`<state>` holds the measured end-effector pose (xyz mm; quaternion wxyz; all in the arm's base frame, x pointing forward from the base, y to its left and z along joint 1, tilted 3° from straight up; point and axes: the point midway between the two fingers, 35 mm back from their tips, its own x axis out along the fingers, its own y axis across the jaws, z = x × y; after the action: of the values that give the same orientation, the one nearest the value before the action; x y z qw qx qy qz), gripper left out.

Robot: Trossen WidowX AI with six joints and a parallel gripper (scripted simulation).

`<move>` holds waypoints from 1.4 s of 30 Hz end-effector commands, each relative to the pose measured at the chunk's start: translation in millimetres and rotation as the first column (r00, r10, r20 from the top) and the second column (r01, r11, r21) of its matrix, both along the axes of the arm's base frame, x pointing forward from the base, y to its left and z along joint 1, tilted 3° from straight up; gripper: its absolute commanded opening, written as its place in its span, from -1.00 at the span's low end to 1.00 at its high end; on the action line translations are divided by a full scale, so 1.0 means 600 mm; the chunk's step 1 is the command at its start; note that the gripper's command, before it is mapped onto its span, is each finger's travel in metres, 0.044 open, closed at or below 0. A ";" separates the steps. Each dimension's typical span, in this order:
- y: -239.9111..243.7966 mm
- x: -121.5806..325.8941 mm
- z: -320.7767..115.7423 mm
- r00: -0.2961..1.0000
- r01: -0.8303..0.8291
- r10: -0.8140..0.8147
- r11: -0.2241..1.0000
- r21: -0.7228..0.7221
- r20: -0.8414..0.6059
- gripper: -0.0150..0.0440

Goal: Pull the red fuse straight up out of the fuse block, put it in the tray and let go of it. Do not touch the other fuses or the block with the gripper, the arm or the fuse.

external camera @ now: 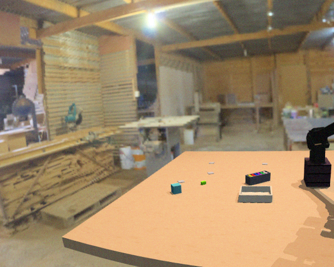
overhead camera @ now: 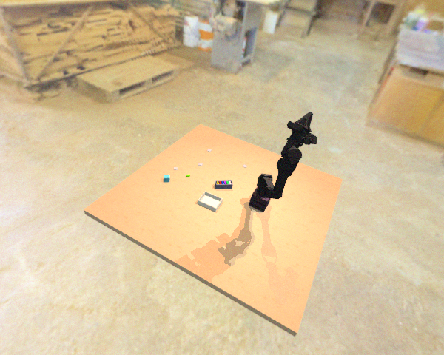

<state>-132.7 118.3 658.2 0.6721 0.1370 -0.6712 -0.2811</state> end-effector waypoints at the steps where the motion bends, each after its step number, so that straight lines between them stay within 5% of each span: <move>1: -0.085 0.049 0.009 0.984 0.063 -0.048 0.994 0.086 -0.170 -0.29; 12: -0.324 0.254 -0.029 0.677 0.248 -0.059 0.957 0.152 -0.733 -0.29; 19: -0.401 0.401 -0.109 0.373 0.197 0.026 0.975 0.106 -0.927 -0.29; 25: -0.422 0.462 -0.148 0.224 0.162 0.032 0.984 0.069 -0.974 -0.29; 32: -0.436 0.612 -0.262 -0.159 -0.002 -0.037 0.999 -0.037 -0.987 -0.29; 42: -0.399 0.779 -0.480 -0.594 -0.399 -0.406 0.898 -0.184 -0.694 -0.29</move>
<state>317.5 -131.1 402.0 0.9116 -0.3055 0.2369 -0.1398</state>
